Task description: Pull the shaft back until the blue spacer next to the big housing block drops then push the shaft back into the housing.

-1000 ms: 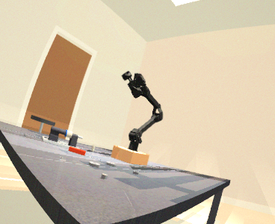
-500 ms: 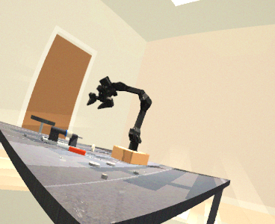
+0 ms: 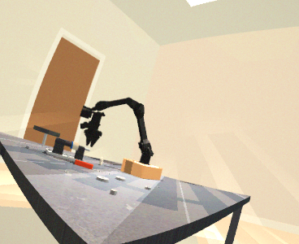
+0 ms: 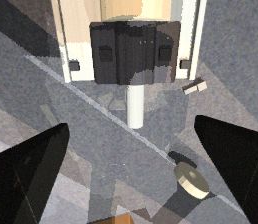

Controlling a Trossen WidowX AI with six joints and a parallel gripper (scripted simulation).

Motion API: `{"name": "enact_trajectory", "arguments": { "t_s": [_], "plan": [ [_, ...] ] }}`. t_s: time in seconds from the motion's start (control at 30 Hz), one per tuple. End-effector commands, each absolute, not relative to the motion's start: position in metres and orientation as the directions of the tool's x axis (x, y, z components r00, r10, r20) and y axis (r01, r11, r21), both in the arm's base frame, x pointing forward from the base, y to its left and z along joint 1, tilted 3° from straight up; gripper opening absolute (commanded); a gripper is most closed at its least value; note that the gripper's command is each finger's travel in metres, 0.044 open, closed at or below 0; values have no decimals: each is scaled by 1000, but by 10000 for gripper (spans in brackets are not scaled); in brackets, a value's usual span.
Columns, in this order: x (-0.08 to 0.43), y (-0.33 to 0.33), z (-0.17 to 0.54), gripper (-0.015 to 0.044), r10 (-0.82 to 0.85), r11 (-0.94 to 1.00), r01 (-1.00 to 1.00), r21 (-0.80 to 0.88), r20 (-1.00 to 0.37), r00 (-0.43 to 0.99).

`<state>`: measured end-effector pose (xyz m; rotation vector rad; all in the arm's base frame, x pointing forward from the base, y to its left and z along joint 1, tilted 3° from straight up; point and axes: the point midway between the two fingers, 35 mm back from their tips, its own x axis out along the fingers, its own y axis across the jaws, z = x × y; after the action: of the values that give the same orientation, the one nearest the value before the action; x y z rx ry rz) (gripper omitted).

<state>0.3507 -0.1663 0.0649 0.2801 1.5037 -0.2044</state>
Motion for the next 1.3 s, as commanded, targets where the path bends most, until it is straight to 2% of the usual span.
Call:
{"name": "enact_trajectory", "arguments": {
  "t_s": [0.0, 1.27],
  "plan": [
    [351, -170, 66, 440, 26, 944, 329, 40, -999, 47],
    [355, -171, 66, 440, 26, 944, 329, 40, -999, 47]
  ]
}}
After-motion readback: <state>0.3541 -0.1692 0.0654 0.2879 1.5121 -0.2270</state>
